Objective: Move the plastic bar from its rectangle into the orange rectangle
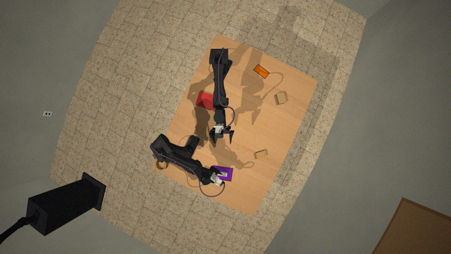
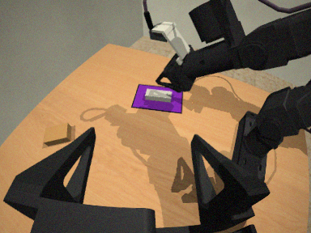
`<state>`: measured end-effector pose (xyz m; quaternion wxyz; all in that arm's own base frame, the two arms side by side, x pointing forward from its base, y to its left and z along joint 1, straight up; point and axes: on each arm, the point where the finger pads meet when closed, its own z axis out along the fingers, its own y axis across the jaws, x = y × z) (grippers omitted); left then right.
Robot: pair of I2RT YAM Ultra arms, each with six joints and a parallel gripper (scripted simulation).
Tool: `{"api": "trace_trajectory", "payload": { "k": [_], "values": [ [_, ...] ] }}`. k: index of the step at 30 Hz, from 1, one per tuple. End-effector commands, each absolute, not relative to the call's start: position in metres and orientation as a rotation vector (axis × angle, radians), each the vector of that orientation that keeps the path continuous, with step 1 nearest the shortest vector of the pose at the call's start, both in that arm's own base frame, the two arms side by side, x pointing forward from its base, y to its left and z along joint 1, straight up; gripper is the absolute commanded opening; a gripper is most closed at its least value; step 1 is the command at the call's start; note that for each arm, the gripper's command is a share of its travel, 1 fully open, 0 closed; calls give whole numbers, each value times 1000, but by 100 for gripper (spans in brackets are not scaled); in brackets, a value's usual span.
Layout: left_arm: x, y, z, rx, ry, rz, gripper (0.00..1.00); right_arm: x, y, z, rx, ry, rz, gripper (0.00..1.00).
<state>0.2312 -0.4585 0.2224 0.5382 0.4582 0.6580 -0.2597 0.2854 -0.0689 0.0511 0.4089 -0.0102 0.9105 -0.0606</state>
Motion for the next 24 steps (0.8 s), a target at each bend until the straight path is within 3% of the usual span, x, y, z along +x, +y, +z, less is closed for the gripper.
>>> {"api": "trace_trajectory", "payload": {
  "k": [1,16,24],
  "values": [
    [233,-465,253,1060,1504,-648,100,284,-65,43,-275,2341,-94,53],
    [233,-465,253,1060,1504,-648,100,250,-75,2,-398,2408,153,53],
    [233,-465,253,1060,1504,-648,100,249,-79,-1,-377,2420,141,53]
  ]
}}
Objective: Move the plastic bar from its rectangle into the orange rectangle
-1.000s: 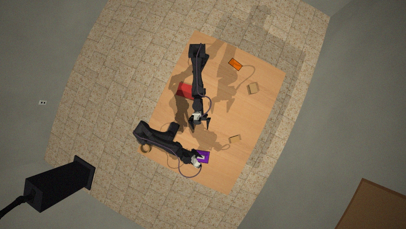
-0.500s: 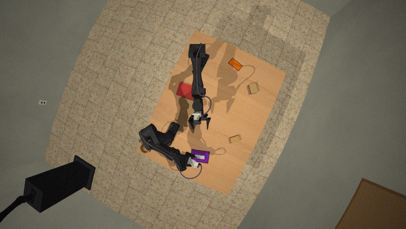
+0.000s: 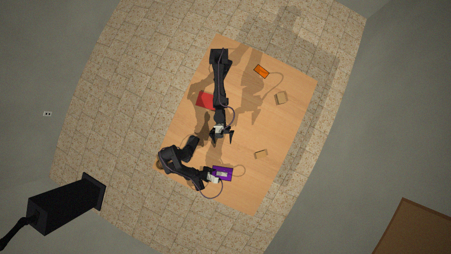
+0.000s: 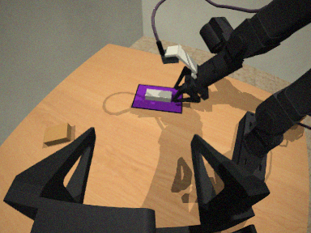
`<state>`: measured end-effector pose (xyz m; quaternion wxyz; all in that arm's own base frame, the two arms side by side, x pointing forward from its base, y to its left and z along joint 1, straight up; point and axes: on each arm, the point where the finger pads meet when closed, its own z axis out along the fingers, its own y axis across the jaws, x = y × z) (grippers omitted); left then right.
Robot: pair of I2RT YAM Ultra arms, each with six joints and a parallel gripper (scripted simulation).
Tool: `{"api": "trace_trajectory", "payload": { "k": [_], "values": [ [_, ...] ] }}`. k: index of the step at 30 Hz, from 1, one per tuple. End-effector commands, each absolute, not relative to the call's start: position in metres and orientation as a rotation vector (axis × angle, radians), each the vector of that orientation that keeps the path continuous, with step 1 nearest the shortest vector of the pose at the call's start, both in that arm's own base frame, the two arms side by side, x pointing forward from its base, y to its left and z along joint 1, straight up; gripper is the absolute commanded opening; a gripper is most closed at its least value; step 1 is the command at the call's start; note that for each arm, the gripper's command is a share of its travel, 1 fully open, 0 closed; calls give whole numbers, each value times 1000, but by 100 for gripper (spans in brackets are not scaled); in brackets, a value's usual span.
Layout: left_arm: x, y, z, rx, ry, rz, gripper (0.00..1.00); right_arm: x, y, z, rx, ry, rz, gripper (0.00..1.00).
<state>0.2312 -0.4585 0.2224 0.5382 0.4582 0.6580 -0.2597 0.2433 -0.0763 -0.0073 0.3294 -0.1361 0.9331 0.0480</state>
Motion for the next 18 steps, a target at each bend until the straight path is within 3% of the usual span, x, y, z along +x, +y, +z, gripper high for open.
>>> {"api": "trace_trajectory", "payload": {
  "k": [1,18],
  "values": [
    [233,-465,253,1060,1504,-648,100,249,-79,-1,-377,2420,141,53],
    [233,-465,253,1060,1504,-648,100,268,-76,-9,-385,2415,131,53]
  ]
}}
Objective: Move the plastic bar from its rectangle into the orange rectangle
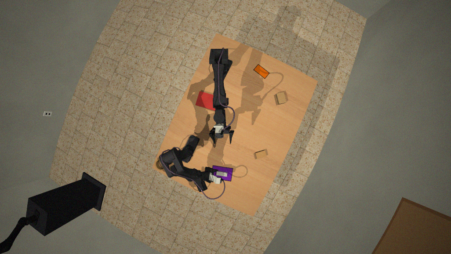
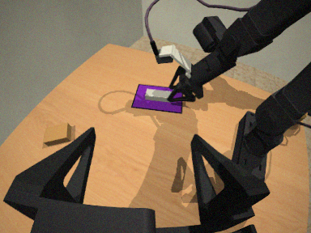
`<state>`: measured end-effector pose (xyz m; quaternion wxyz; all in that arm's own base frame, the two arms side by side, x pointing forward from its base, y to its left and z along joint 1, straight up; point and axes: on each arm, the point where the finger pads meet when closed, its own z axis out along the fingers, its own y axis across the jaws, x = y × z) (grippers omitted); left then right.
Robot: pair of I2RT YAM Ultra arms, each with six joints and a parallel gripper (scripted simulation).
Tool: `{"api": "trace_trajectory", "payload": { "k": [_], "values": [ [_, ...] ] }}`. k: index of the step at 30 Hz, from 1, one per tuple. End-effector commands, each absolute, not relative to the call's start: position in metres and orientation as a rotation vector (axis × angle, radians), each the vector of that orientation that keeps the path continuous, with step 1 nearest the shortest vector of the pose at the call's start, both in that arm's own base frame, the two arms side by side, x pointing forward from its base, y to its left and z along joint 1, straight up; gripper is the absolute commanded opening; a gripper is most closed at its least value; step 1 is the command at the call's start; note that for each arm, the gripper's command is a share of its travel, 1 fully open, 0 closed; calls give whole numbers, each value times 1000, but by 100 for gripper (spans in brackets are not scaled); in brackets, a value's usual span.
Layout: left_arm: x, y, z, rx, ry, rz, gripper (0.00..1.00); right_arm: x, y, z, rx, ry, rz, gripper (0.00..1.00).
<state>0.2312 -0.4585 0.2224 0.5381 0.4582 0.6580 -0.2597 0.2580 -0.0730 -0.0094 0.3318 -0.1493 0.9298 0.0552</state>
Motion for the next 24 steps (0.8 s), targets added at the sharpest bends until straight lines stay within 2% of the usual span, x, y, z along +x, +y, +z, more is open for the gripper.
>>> {"api": "trace_trajectory", "payload": {
  "k": [1,20,21,23,24],
  "values": [
    [233,-465,253,1060,1504,-648,100,269,-75,-10,-385,2415,131,53],
    [233,-465,253,1060,1504,-648,100,277,-72,-19,-386,2410,138,53],
    [233,-465,253,1060,1504,-648,100,277,-72,-19,-386,2410,138,45],
    [233,-465,253,1060,1504,-648,100,276,-71,-20,-385,2416,144,45],
    [233,-465,253,1060,1504,-648,100,276,-71,-20,-384,2416,144,41]
  ]
}}
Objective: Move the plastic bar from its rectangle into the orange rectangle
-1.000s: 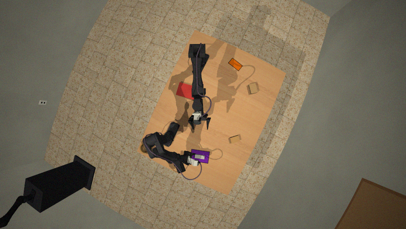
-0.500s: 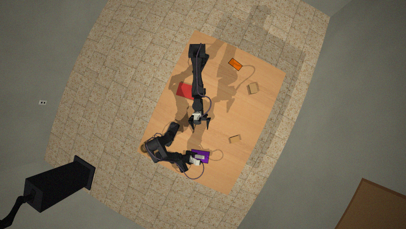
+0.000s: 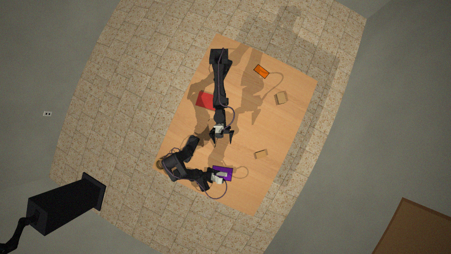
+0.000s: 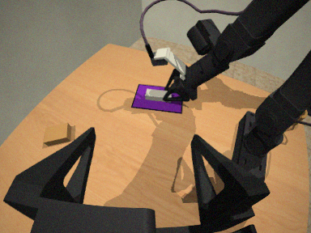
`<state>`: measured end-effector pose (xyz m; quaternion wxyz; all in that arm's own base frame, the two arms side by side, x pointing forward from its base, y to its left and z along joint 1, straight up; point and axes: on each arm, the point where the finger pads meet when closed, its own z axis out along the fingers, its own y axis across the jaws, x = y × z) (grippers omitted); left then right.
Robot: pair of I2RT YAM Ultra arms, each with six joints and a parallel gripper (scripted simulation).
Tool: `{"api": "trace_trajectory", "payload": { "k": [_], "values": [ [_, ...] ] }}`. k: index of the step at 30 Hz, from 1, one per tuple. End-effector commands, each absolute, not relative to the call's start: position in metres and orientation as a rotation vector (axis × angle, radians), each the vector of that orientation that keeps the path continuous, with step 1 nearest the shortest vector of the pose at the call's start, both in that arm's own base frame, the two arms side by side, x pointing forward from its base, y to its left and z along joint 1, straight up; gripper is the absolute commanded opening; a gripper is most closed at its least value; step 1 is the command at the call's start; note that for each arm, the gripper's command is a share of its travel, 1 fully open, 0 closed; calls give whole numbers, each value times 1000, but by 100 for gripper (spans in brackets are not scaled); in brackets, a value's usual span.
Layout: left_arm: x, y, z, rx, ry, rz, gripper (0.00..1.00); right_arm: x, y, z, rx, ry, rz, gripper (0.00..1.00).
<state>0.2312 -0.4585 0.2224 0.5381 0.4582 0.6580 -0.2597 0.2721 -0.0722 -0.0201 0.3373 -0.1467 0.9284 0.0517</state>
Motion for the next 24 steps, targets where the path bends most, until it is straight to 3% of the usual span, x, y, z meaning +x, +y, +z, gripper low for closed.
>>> {"api": "trace_trajectory", "payload": {
  "k": [1,4,16,17,18,24],
  "values": [
    [233,-465,253,1060,1504,-648,100,276,-71,-20,-385,2416,144,41],
    [233,-465,253,1060,1504,-648,100,276,-71,-20,-385,2416,144,41],
    [233,-465,253,1060,1504,-648,100,275,-71,-18,-389,2409,145,24],
    [233,-465,253,1060,1504,-648,100,275,-71,-18,-389,2409,145,12],
    [233,-465,253,1060,1504,-648,100,275,-73,-19,-387,2413,135,24],
    [233,-465,253,1060,1504,-648,100,278,-73,-3,-393,2401,136,25]
  ]
}}
